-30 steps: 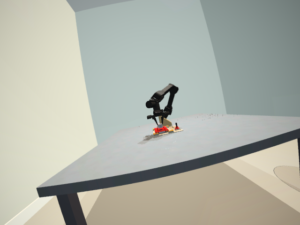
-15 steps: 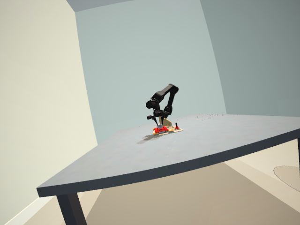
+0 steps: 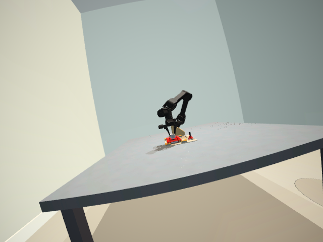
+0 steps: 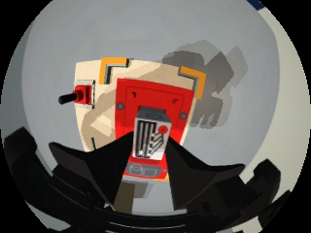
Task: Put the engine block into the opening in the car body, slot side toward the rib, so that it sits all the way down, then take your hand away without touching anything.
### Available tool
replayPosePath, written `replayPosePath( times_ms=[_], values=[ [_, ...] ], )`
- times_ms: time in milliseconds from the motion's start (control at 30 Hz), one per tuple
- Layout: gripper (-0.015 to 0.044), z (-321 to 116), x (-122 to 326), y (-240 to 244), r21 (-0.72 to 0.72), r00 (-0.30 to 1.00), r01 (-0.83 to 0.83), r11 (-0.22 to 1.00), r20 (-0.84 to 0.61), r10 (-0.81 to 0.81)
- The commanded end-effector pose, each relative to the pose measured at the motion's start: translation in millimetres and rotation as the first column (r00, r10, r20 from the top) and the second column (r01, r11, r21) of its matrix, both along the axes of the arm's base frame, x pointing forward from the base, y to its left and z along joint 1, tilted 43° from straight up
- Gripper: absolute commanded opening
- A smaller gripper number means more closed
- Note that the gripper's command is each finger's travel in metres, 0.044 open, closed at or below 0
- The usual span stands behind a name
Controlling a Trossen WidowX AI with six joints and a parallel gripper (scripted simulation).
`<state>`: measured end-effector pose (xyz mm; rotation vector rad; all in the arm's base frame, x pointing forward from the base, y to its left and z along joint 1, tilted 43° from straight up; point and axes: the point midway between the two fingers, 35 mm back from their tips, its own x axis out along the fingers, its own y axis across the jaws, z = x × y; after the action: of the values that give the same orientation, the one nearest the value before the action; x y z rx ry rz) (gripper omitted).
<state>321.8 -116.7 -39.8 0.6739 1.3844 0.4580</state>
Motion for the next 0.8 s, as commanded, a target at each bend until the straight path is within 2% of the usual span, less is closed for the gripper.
replayPosePath(
  times_ms=[0,767],
  values=[
    [0.0159,-0.8,0.5,0.6,0.001,1.000,0.004,1.000,-0.001,-0.004],
    [0.0159,-4.7,1.2,4.5,0.001,1.000,0.003,1.000,0.000,-0.003]
  ],
)
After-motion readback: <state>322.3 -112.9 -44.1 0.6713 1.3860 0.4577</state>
